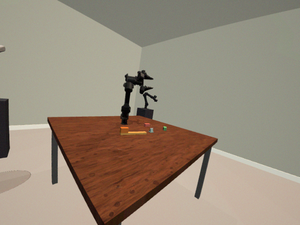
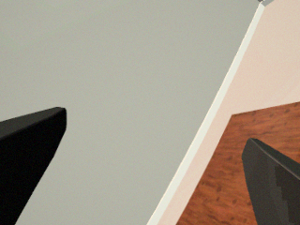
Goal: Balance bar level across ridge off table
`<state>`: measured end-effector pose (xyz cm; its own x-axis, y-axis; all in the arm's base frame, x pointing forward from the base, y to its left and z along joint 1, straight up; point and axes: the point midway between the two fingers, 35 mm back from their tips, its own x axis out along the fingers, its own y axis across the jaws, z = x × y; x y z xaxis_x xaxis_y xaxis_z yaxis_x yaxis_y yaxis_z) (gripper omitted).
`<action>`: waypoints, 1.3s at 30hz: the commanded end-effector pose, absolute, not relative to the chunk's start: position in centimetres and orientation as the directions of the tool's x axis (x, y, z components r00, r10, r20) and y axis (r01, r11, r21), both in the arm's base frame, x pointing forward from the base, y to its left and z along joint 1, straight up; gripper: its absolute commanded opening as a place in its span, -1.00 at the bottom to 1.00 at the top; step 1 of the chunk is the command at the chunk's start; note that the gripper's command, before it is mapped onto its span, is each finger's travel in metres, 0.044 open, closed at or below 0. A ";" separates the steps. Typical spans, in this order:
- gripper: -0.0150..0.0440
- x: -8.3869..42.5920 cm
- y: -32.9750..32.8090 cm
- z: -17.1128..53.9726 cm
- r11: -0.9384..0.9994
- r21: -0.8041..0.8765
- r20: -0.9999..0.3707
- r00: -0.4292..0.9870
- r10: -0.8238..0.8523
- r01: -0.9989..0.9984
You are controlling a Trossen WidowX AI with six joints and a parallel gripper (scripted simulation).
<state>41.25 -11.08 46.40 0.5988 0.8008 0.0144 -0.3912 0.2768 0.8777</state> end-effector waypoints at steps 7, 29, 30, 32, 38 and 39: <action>0.58 39.3 -11.8 49.3 0.294 0.867 0.057 0.666 0.744 -0.402; 0.58 29.9 -15.4 60.0 0.593 0.596 0.323 0.838 0.440 -0.541; 0.58 29.3 -15.4 60.4 0.611 0.578 0.333 0.840 0.428 -0.541; 0.58 28.1 -15.1 61.3 0.642 0.542 0.355 0.840 0.410 -0.543; 0.58 24.4 -13.8 64.0 0.727 0.427 0.422 0.829 0.366 -0.538; 0.58 23.8 -13.5 64.4 0.740 0.407 0.433 0.826 0.360 -0.535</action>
<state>25.39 -14.39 63.30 0.8356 0.3738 0.4026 -0.5376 0.7072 0.4592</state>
